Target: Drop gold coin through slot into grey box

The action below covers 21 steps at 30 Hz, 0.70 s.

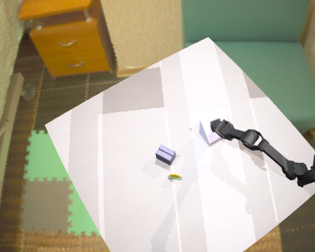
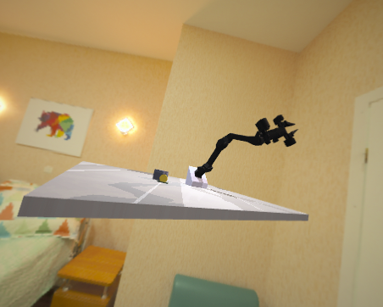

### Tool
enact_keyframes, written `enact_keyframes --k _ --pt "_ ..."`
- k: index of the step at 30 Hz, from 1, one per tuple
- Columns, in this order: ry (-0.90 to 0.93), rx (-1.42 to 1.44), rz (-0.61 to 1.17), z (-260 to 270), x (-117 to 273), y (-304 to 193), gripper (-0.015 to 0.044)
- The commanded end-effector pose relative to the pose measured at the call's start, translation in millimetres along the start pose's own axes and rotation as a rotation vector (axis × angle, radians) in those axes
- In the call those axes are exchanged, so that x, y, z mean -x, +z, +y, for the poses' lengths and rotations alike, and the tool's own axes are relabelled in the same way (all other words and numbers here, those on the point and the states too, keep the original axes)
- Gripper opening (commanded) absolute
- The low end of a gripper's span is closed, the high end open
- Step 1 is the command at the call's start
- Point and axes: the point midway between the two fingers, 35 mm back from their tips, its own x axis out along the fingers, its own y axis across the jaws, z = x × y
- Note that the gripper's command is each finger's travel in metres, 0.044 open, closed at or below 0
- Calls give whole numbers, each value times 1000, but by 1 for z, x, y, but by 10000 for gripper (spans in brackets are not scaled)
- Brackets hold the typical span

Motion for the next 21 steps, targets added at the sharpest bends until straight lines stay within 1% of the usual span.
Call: enact_keyframes --k 1,3,7,14,16,21 --pt "103 -81 39 30 12 -11 161" --pt "165 -136 63 50 20 -18 161" --pt "263 -111 126 66 42 -37 161" --pt "432 -279 254 114 85 -62 161" --pt "478 -330 325 124 103 -74 161" --pt "628 -518 512 167 167 -97 161"
